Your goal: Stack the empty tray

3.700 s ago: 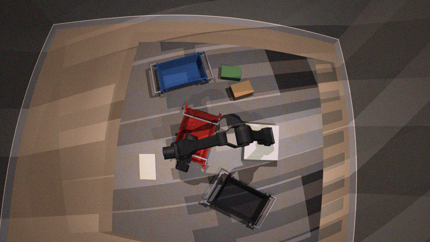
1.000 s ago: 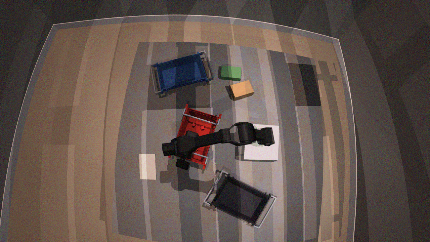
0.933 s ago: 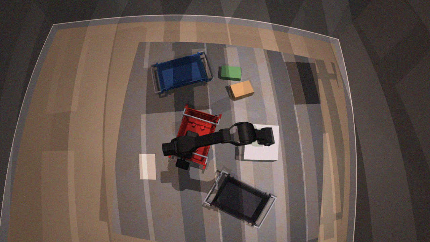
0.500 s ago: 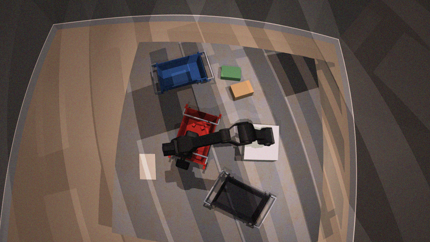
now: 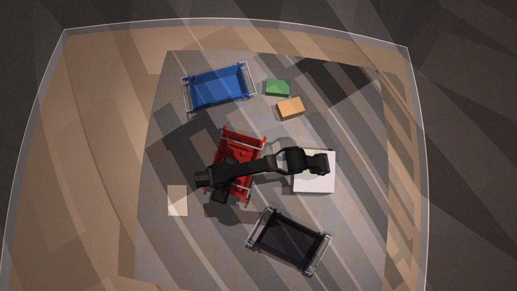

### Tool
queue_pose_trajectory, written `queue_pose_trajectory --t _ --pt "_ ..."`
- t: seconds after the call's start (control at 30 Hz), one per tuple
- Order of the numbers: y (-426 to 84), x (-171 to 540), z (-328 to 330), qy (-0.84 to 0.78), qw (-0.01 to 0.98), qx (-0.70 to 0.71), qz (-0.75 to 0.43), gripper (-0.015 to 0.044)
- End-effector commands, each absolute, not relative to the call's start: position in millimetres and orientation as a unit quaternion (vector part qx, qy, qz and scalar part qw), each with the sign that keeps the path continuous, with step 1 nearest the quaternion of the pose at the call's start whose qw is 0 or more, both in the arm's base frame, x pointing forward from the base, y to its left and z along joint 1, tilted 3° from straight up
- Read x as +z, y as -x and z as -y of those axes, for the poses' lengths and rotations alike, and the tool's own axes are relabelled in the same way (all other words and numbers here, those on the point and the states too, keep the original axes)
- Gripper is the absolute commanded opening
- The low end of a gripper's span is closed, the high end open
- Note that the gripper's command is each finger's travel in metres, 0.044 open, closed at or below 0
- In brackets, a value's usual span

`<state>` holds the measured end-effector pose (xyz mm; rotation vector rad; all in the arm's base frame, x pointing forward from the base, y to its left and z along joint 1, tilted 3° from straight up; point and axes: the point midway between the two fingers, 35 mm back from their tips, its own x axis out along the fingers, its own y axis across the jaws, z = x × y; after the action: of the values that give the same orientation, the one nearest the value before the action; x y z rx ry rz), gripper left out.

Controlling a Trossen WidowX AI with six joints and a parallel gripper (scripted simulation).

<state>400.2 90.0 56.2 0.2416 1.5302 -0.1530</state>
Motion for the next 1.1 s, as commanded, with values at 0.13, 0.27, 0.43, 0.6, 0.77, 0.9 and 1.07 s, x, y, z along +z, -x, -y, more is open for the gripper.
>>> queue_pose_trajectory --t 0.13,0.27,0.43,0.6,0.77,0.9,1.07 --pt "-405 139 -87 -0.111 0.718 -0.067 -0.684 0.042" --pt "-395 186 -82 -0.11 0.718 -0.067 -0.684 0.044" --pt "-379 152 -128 -0.003 0.725 0.037 -0.688 0.044" --pt "-328 135 -193 0.187 0.698 0.22 -0.655 0.044" --pt "-277 122 -228 0.317 0.65 0.332 -0.606 0.044" --pt "-224 107 -252 0.438 0.575 0.444 -0.529 0.044" --pt "-150 82 -271 0.581 0.425 0.585 -0.374 0.044"
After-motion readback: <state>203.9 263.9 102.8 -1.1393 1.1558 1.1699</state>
